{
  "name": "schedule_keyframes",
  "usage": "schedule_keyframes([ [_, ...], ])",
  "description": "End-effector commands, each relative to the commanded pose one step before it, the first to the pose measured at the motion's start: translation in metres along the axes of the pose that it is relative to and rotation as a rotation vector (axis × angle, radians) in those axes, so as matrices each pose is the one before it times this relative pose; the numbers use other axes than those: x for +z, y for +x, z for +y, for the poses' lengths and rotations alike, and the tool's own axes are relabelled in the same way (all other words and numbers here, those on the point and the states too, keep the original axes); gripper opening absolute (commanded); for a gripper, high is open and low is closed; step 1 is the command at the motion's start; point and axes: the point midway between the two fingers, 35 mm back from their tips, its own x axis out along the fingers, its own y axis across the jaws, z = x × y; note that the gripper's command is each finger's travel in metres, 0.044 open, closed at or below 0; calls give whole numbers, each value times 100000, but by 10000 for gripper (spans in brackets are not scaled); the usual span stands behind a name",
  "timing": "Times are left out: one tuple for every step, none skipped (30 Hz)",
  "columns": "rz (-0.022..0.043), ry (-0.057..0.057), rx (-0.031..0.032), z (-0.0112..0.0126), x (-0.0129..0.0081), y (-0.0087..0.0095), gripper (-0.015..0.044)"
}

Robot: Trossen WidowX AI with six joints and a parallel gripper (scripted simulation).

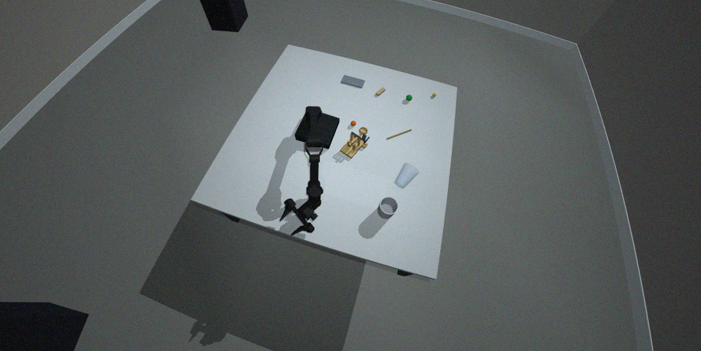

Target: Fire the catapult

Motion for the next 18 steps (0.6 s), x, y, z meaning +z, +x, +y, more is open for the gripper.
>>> schedule_keyframes([
  [58, 223, 495, 102, 101, -53, 426],
  [189, 669, 1483, 304, 299, -163, 440],
  [364, 1117, 2468, 506, 488, -281, 440],
  [519, 1347, 2961, 611, 566, -351, 440],
  [607, 1351, 2949, 615, 541, -364, 440],
  [695, 1355, 2934, 619, 516, -377, 440],
  [783, 1359, 2916, 623, 491, -391, 440],
  [872, 1362, 2895, 626, 465, -404, 440],
  [960, 1365, 2871, 629, 438, -418, 440],
  [1048, 1368, 2843, 631, 410, -432, 440],
  [1093, 1410, 2810, 646, 390, -460, 440],
  [1179, 1412, 2777, 648, 361, -473, 440],
  [1264, 1413, 2740, 650, 331, -487, 440],
  [1350, 1413, 2700, 651, 300, -500, 440],
  [1436, 1412, 2654, 651, 268, -513, 440],
  [1519, 1413, 2608, 651, 236, -526, 440],
  [1601, 1414, 2558, 650, 203, -539, 440],
  [1681, 1414, 2506, 649, 170, -551, 440],
])
